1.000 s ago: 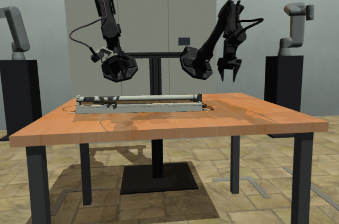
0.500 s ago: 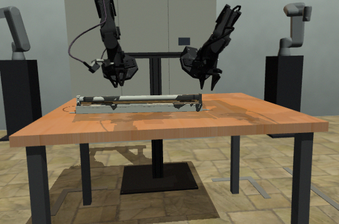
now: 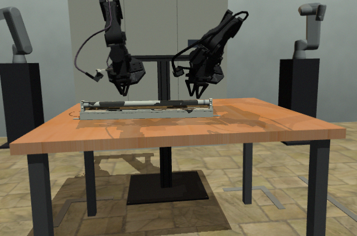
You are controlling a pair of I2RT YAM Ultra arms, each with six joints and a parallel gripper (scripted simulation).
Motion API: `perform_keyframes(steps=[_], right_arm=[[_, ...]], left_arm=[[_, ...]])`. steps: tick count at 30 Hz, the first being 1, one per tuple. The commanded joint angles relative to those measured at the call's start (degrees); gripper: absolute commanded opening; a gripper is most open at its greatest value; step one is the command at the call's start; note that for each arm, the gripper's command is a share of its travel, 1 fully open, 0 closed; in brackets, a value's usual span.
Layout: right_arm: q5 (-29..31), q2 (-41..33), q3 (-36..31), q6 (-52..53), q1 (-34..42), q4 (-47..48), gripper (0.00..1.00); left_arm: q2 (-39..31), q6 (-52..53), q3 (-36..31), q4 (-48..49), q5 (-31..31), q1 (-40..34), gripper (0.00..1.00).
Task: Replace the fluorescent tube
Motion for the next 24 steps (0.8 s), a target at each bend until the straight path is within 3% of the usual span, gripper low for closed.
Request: perform_keyframes(steps=[1, 8, 24], right_arm=[[1.2, 1.65, 2.95, 4.37, -0.89, -4.27, 0.49], [2.27, 4.1, 4.83, 17.62, -1.49, -12.13, 0.49], [2.29, 7.91, 8.7, 24.89, -1.75, -17.93, 0.49]], left_arm=[[2.09, 1.62, 4.49, -4.65, -1.59, -2.9, 0.49], [9.34, 10.08, 9.06, -12.03, -6.41, -9.41, 0.49], [19.1, 12.06, 19.83, -20.41, -9.48, -15.14, 0.49]])
